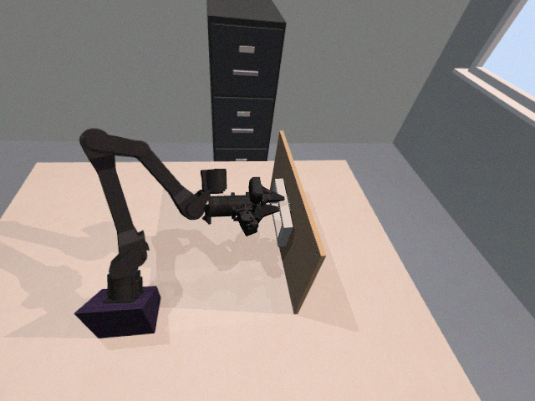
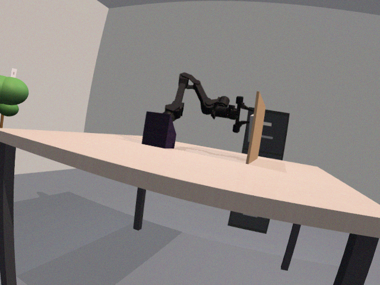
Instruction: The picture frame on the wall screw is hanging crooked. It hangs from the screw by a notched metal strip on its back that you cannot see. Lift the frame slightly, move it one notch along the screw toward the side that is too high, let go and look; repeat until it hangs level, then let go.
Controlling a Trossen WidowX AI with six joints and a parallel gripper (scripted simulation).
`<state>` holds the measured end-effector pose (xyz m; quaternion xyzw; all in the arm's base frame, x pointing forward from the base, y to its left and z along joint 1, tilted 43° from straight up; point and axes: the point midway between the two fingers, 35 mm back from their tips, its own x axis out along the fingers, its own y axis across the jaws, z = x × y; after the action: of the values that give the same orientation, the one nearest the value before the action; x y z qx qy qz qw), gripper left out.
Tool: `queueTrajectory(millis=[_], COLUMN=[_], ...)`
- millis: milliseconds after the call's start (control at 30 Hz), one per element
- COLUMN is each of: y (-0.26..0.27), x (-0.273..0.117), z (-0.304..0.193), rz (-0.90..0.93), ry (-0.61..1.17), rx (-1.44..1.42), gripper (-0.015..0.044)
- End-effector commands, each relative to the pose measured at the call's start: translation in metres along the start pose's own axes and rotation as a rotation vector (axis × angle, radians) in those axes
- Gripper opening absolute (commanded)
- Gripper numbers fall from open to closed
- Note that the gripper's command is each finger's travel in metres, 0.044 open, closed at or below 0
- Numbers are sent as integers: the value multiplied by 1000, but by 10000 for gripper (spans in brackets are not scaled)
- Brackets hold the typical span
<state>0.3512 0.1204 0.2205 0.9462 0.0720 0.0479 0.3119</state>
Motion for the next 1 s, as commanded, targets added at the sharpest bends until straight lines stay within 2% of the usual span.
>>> queueTrajectory(millis=[0, 100, 333, 567, 600, 967], y=[0, 0, 0, 0, 0, 1], x=[0, 0, 0, 0, 0, 0], z=[-1, -1, -1, -1, -1, -1], rz=[-2, -2, -2, -2, -2, -2], ry=[3, 3, 3, 3, 3, 3], rx=[6, 6, 6, 6, 6, 6], gripper=[260, 260, 76, 30, 3, 0])
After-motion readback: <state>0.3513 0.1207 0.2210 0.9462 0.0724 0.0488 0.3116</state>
